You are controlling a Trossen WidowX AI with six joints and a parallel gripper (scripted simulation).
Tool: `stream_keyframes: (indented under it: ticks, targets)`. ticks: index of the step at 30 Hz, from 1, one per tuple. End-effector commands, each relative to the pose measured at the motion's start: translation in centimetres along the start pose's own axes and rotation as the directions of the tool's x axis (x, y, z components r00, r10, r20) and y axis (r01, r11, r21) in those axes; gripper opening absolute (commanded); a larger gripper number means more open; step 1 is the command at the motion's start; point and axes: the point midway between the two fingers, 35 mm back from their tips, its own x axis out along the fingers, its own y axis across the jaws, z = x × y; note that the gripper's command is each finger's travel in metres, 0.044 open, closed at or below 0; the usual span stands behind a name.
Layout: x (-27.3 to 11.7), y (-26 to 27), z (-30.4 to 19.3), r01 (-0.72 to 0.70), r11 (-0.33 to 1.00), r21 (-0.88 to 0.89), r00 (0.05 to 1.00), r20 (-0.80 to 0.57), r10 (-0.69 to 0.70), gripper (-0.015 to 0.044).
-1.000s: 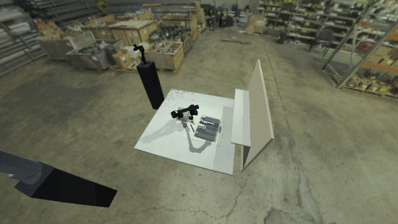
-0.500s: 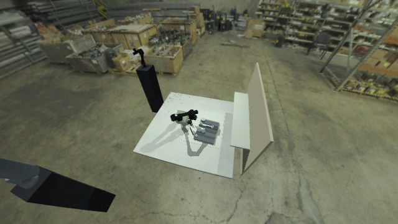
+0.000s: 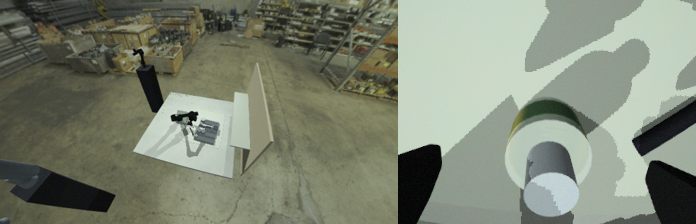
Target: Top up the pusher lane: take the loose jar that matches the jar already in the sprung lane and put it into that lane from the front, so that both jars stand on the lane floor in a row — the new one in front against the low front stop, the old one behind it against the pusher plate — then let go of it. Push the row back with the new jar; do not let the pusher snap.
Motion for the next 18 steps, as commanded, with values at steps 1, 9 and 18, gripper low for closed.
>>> stream_keyframes:
  ticks: [1, 9, 18]
  targets:
    - [0.7, 0.0, -0.2, 0.006, 1.000, -0.008, 1.000, -0.001, -0.006, 0.0440]
    - [2.0, -0.1, -0.2, 0.008, 1.000, -0.007, 1.000, -0.001, -0.008, 0.0440]
    - [2.2, -0.1, -0.2, 0.008, 1.000, -0.007, 1.000, -0.001, -0.008, 0.0282]
